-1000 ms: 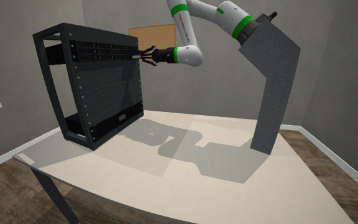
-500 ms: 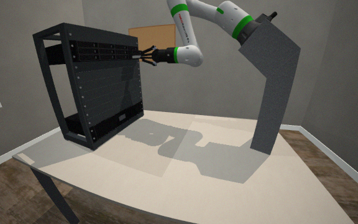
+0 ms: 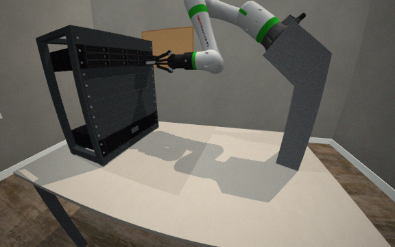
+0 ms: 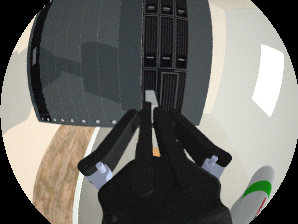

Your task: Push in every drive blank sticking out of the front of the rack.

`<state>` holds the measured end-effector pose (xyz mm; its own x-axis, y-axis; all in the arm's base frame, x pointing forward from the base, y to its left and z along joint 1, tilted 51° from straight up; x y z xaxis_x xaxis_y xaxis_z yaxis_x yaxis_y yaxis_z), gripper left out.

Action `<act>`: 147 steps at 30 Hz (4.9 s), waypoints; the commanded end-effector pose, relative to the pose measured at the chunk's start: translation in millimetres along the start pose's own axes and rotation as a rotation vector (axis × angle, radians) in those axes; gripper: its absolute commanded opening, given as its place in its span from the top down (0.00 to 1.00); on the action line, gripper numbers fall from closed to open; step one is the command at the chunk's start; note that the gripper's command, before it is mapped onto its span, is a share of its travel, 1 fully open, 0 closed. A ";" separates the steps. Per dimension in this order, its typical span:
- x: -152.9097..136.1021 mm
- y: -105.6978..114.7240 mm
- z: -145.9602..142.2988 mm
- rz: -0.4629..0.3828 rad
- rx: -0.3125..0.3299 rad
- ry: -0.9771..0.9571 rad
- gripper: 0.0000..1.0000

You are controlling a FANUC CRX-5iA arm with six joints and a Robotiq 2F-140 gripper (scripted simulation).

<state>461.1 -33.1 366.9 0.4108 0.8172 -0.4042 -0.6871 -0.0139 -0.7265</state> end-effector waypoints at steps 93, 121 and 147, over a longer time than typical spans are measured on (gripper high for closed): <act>-0.1 -0.3 0.5 0.000 -0.001 0.000 0.90; -0.1 81.7 0.4 0.000 -0.001 0.000 0.90; -5.8 43.7 28.2 0.000 -0.001 0.000 0.90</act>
<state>405.8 -23.0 347.4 0.4125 0.8175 -0.4020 -0.6838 -0.0138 -0.7295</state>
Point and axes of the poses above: the point where the finger pads meet when closed, its own y axis back along the fingers, its own z axis across the jaws, x = y × z, the point moved 10 cm from there along y, back along the fingers, and after that the axes turned 12 degrees about y, right-handed, at the moved point
